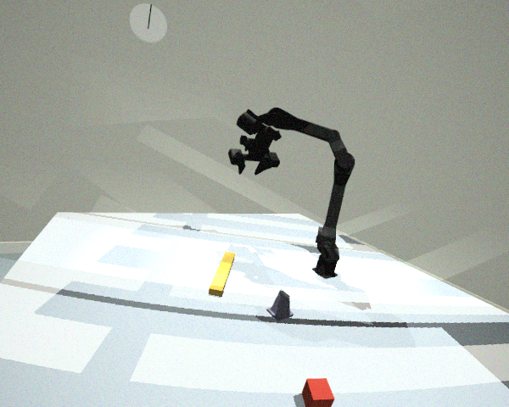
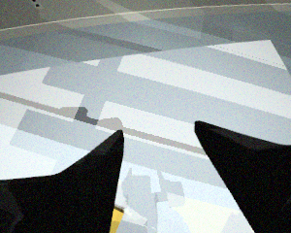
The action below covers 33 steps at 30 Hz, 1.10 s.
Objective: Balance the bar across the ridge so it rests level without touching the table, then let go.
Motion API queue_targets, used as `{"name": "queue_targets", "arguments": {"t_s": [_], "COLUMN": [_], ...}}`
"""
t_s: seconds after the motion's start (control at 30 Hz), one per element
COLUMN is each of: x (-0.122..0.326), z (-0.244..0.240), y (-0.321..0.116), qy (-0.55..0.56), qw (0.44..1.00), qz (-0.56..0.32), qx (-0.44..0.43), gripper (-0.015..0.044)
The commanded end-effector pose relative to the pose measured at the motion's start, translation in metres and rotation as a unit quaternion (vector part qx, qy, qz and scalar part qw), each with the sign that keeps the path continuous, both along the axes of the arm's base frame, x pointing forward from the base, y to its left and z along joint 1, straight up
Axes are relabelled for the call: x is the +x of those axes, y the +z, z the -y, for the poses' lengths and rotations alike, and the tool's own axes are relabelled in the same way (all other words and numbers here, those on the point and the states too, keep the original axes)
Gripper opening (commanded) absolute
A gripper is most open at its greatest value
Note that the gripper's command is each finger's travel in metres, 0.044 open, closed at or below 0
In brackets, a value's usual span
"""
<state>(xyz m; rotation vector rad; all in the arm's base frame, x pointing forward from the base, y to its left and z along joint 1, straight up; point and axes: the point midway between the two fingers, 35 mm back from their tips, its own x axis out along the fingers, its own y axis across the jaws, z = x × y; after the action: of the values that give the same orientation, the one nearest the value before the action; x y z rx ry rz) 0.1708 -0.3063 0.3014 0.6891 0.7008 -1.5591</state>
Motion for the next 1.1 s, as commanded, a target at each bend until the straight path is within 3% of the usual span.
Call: {"name": "queue_targets", "arguments": {"t_s": [0.0,0.53,1.07], "x": [0.017,0.069,0.109], "z": [-0.006,-0.041,-0.087], "y": [-0.016,-0.063,-0.107], "qy": [0.079,0.355,0.605], "qw": [0.995,0.913,0.737], "qz": [-0.043,-0.17,-0.263], "qx": [0.03,0.105,0.145], "gripper": [0.0315,0.0315,0.0315]}}
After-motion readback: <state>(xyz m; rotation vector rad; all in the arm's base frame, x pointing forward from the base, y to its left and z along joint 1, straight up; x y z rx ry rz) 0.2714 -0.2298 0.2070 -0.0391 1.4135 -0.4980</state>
